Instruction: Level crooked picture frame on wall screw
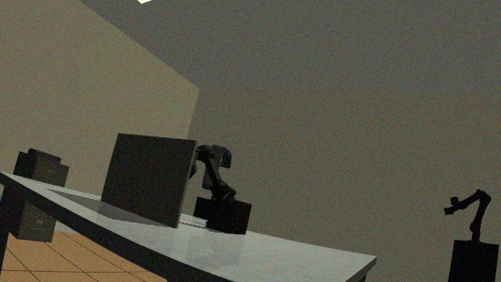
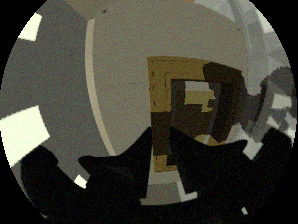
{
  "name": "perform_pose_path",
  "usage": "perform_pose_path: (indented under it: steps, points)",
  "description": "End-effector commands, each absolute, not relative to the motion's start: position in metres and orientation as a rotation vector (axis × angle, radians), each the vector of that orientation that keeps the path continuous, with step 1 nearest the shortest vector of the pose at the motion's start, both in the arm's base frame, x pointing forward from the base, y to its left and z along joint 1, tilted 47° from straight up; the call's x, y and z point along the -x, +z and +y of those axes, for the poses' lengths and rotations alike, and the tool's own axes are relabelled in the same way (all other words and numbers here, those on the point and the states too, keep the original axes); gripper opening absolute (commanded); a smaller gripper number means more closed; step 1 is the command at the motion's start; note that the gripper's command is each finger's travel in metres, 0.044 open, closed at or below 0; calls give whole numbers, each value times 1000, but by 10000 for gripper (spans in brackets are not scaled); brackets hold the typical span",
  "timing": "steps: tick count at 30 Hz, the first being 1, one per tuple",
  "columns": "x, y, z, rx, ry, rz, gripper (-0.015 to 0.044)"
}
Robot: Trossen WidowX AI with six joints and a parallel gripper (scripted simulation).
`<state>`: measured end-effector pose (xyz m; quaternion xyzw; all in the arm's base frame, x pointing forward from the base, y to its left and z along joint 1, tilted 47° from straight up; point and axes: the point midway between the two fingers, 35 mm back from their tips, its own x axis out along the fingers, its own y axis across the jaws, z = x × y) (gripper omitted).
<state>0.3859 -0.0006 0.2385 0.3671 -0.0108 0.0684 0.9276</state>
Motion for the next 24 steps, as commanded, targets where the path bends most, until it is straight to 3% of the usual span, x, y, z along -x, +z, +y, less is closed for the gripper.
perform_pose_path:
  steps: [1, 7, 12, 24]
  points:
    - [-386, 238, -1, -756, 140, -22, 105]
    - [-386, 238, -1, -756, 140, -22, 260]
    - [-380, 239, -3, -773, 141, -20, 260]
    - [-288, 226, -19, -1061, 153, 7, 260]
